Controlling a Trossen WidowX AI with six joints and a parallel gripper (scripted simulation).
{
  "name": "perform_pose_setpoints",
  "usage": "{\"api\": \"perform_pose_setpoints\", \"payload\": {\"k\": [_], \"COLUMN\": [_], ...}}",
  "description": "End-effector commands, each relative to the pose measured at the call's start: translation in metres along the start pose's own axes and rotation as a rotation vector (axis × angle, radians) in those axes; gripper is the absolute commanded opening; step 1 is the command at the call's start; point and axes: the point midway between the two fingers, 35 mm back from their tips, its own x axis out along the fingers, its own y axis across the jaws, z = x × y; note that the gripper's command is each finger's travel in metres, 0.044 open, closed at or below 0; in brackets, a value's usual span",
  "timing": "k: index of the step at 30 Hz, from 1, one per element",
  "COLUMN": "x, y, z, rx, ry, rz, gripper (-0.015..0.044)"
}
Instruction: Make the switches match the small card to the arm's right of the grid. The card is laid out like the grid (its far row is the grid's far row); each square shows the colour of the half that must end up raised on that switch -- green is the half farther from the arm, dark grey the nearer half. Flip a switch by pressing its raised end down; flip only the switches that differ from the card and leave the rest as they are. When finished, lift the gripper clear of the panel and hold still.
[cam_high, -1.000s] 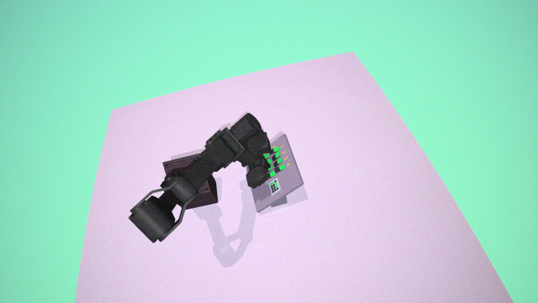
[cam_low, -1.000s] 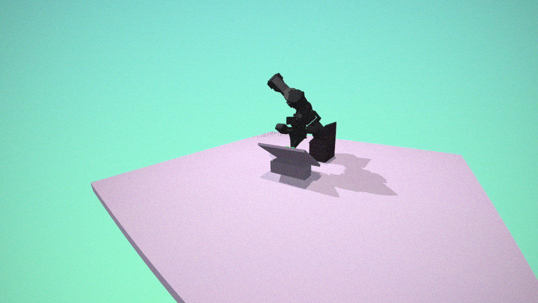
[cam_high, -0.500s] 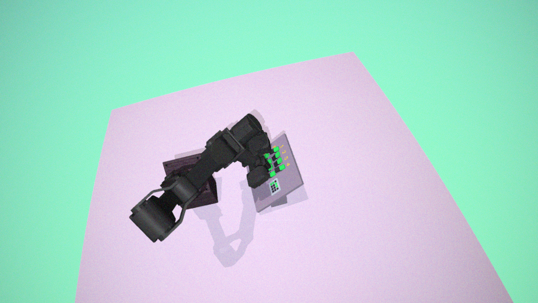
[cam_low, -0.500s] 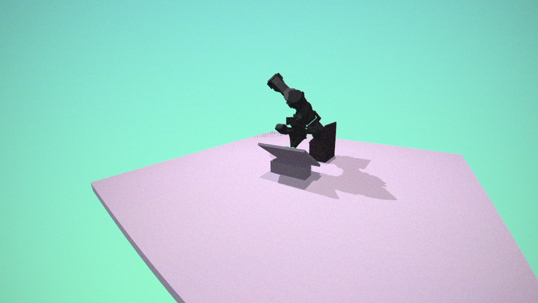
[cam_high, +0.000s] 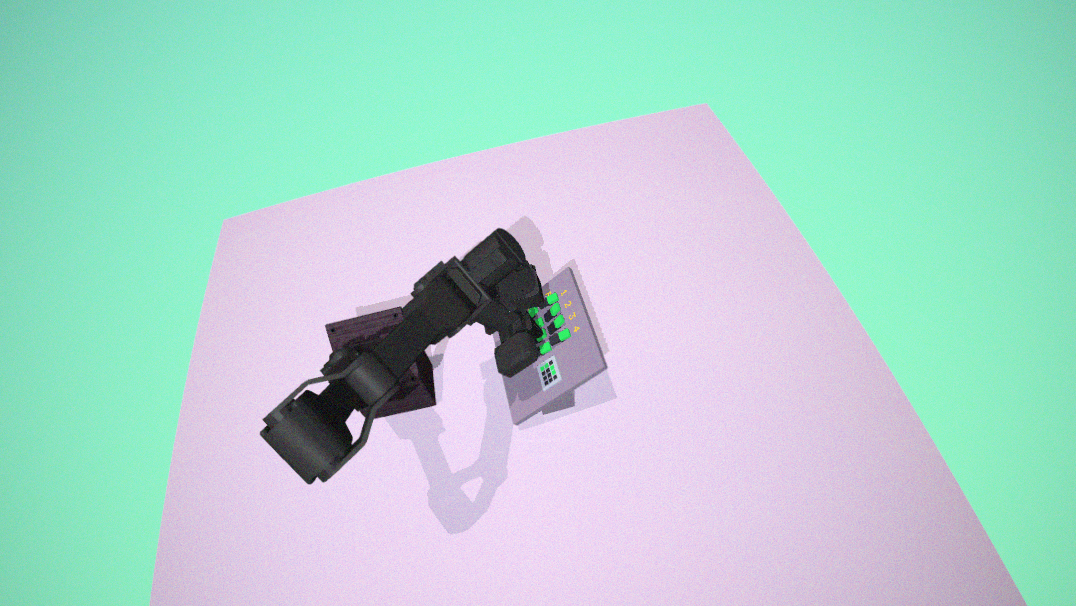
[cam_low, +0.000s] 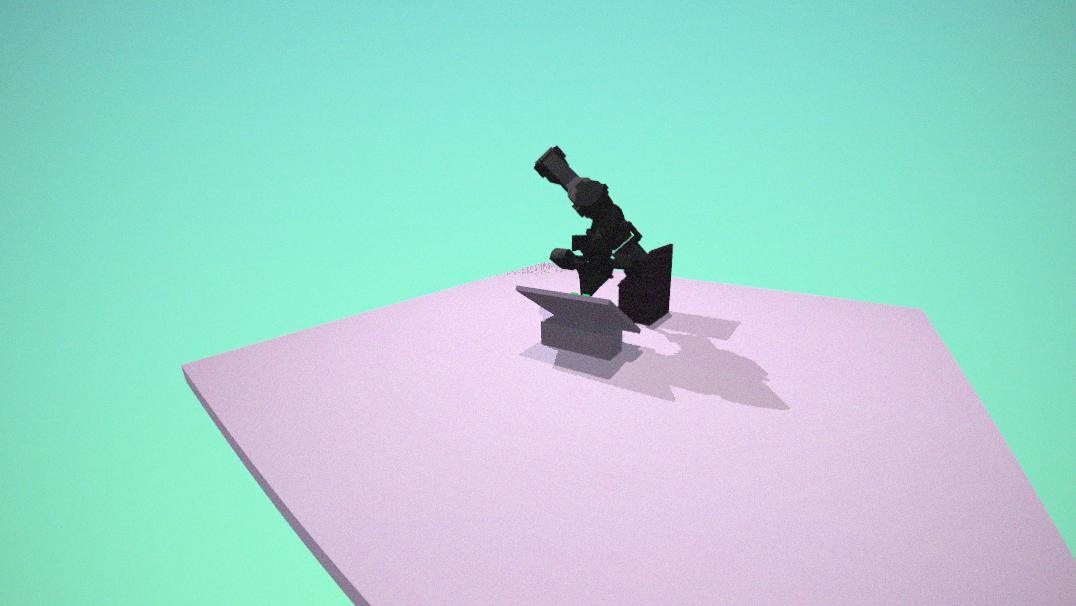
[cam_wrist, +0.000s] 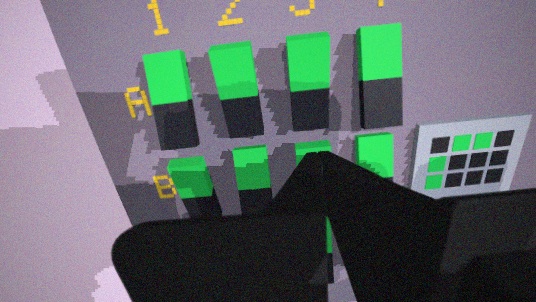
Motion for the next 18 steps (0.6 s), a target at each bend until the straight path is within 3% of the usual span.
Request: {"api": "perform_pose_setpoints", "payload": {"k": [1,7,13,18], "x": [0.001,-0.001,-0.057,-0.064], "y": [0.001,0.000,0.003,0.001], "z": [-0.001,0.000,-0.002,-0.003], "rx": [-0.004,-0.001,-0.004,-0.005], "ry": [0.002,0.001,-0.017,-0.022], "rz": [0.006,0.001,0.012,0.010], "gripper": [0.0000,0.0000,0.0000,0.0000]}}
